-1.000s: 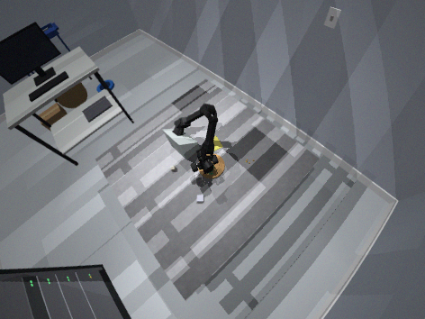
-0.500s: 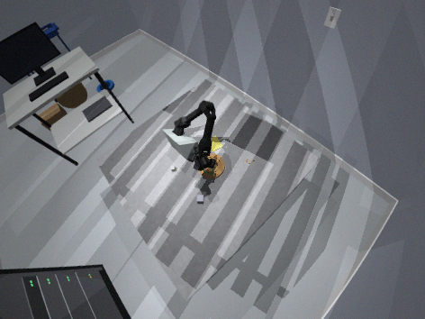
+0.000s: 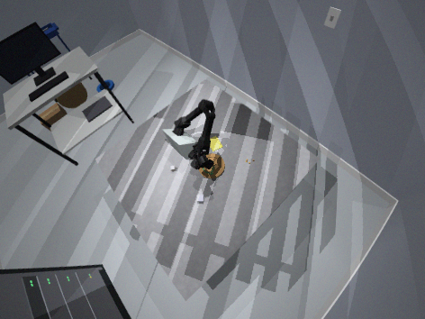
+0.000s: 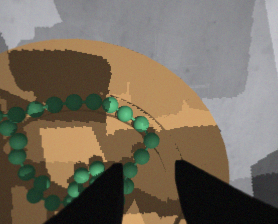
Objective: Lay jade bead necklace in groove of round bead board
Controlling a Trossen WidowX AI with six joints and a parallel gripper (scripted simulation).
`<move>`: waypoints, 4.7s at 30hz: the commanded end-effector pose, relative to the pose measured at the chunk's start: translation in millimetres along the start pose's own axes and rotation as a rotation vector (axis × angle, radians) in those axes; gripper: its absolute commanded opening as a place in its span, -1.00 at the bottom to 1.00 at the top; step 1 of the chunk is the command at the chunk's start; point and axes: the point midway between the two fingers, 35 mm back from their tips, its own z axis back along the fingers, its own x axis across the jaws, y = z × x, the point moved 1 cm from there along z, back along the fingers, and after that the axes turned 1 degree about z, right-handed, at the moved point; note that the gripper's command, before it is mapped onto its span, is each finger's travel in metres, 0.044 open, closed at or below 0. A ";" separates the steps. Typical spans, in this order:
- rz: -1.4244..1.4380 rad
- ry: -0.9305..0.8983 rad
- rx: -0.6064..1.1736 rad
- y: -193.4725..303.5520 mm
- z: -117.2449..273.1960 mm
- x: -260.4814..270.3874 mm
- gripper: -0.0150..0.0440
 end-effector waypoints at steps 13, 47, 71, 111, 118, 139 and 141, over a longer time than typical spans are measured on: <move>-0.004 0.004 -0.003 0.0 -17.1 -0.7 -0.08; -0.006 0.009 -0.006 -0.3 -37.2 -2.3 -0.49; -0.016 0.010 0.001 0.8 -30.7 -4.2 -0.49; -0.016 0.010 0.001 -1.4 -30.7 -6.7 1.00; -0.016 0.010 0.001 -1.4 -30.7 -6.7 1.00; 1.208 0.007 0.004 -8.9 -13.1 55.0 -0.08; 1.404 0.006 0.005 -9.3 -9.8 64.4 -0.08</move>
